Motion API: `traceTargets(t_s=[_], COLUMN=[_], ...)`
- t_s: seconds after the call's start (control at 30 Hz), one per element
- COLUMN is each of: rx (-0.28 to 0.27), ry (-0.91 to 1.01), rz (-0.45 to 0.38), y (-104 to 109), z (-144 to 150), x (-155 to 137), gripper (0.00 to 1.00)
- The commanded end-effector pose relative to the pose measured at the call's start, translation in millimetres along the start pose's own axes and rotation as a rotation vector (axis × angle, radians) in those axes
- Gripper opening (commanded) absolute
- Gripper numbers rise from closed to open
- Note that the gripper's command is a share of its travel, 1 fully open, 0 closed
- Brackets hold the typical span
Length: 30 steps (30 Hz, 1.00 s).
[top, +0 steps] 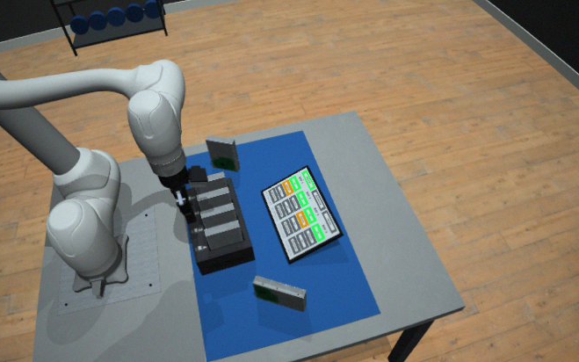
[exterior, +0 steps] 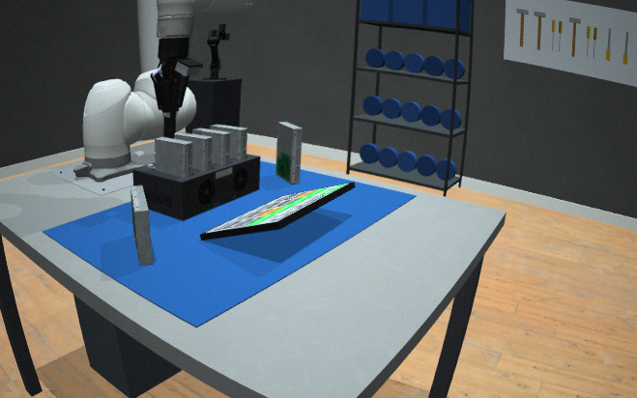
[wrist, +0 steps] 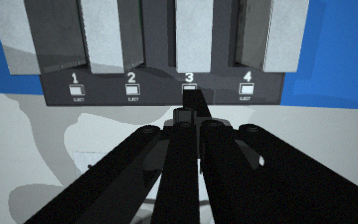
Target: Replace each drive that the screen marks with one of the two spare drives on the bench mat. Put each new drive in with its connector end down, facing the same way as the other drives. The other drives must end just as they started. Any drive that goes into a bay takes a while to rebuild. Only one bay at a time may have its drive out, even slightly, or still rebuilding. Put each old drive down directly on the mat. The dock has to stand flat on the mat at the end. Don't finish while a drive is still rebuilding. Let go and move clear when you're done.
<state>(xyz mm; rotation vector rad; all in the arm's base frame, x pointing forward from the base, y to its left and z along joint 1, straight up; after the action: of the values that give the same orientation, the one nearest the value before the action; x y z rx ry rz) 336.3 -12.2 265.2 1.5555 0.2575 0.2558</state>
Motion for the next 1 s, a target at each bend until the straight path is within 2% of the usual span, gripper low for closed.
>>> traceTargets(t_s=[0.0, 0.43, 0.97], rx=[0.0, 0.0, 0.0], ry=[0.0, 0.0, 0.0], rz=[0.001, 0.001, 0.001], y=[-6, -38, -46], z=[0, 0, 0], x=[0, 0, 0], gripper=[0.1, 0.1, 0.1])
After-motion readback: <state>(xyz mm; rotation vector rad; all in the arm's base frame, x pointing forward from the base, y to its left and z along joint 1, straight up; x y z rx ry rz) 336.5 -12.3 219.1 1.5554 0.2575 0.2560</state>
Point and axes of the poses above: the point where the finger pads meet when closed, its own y axis back along the fingers, its own z axis across the jaws, x = y × z, the point moved 9 cm from there along y, back along the fingers, and after that the axes turned 14 degrees about y, right-handed, at the moved point
